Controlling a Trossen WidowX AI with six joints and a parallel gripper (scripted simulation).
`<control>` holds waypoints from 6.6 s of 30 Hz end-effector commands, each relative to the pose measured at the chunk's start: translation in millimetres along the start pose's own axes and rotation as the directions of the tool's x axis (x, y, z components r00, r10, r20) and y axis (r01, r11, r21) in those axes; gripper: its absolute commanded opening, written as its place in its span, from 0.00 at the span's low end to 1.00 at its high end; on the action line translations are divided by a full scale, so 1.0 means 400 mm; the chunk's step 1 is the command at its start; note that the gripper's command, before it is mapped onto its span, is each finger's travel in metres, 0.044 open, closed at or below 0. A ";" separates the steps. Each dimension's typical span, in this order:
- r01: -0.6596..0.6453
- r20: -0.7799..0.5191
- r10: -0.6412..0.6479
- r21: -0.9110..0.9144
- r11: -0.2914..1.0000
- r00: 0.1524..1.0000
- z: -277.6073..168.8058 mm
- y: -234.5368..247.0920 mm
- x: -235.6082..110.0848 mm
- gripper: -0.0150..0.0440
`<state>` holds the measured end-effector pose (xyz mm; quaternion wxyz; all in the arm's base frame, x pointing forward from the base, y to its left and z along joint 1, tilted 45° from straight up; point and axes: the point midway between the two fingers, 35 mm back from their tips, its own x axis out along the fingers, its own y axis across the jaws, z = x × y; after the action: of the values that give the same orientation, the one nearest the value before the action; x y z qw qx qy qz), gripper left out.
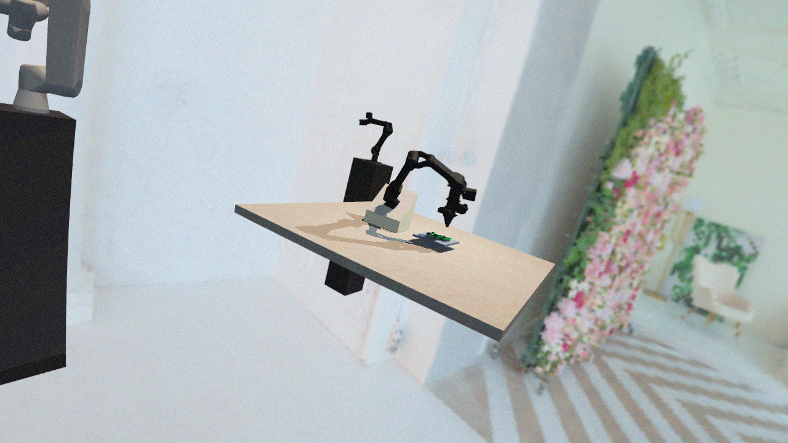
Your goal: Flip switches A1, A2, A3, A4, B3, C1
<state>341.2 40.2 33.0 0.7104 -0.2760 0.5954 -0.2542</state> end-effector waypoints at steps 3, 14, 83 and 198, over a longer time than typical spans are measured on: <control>0.000 -0.004 0.000 0.002 1.000 1.000 0.019 -0.018 0.021 0.25; 0.001 -0.021 -0.001 0.002 1.000 1.000 0.020 -0.020 0.106 0.25; 0.002 -0.021 -0.002 0.002 1.000 1.000 0.020 -0.020 0.153 0.25; 0.001 0.029 -0.001 0.000 1.000 1.000 -0.133 0.034 0.157 0.25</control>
<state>299.1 2.8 -28.0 0.7190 -0.2770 0.5864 -0.2500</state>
